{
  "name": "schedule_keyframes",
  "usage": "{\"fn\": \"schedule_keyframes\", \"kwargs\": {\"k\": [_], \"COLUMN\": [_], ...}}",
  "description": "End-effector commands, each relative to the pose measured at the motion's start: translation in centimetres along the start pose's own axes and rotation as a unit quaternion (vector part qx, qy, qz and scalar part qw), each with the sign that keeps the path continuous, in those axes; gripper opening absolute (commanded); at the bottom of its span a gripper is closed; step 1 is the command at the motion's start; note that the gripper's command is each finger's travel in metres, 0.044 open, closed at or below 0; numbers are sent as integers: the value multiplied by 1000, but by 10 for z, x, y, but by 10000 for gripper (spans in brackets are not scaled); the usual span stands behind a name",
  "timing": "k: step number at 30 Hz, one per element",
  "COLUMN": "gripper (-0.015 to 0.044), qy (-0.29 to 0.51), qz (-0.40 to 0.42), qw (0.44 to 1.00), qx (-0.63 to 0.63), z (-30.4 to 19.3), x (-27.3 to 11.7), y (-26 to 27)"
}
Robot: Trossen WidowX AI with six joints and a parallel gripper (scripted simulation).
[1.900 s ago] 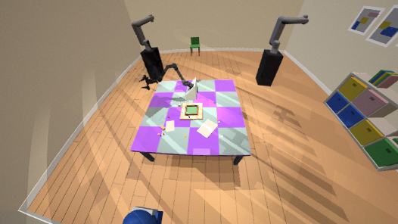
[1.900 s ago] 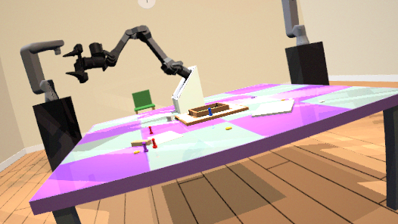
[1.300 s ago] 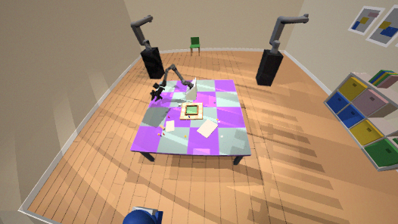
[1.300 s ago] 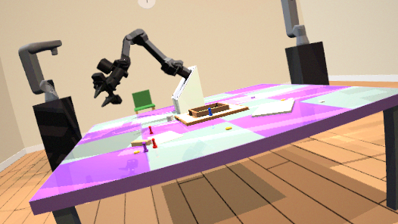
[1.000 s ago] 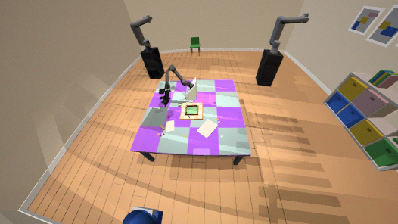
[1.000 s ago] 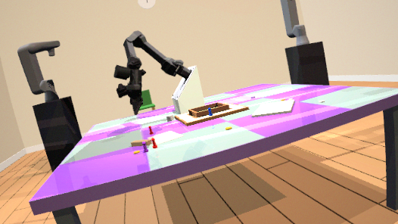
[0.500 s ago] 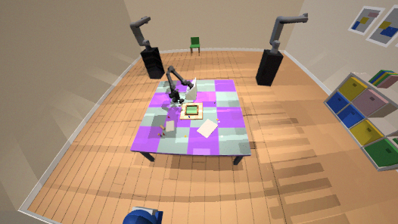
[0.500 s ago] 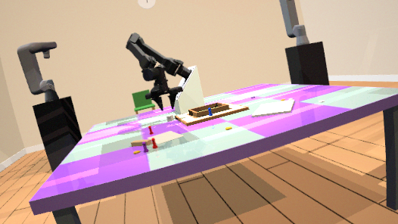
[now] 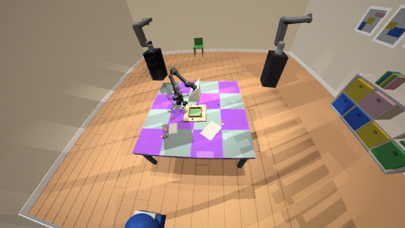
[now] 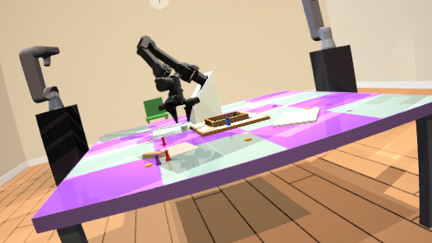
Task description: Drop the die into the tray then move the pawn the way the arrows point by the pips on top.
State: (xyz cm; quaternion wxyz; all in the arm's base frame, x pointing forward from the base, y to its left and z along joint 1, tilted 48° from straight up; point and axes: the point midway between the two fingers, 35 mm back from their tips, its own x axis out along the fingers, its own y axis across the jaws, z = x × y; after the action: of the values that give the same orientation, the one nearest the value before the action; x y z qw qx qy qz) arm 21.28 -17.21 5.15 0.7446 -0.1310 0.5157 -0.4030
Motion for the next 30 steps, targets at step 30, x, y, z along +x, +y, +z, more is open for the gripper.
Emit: {"fn": "schedule_keyframes", "kwargs": {"k": [30], "gripper": [78], "qy": [0], "qz": [2], "qw": [1000], "qx": [-5], "z": [-1], "x": [31], "y": [1]}}
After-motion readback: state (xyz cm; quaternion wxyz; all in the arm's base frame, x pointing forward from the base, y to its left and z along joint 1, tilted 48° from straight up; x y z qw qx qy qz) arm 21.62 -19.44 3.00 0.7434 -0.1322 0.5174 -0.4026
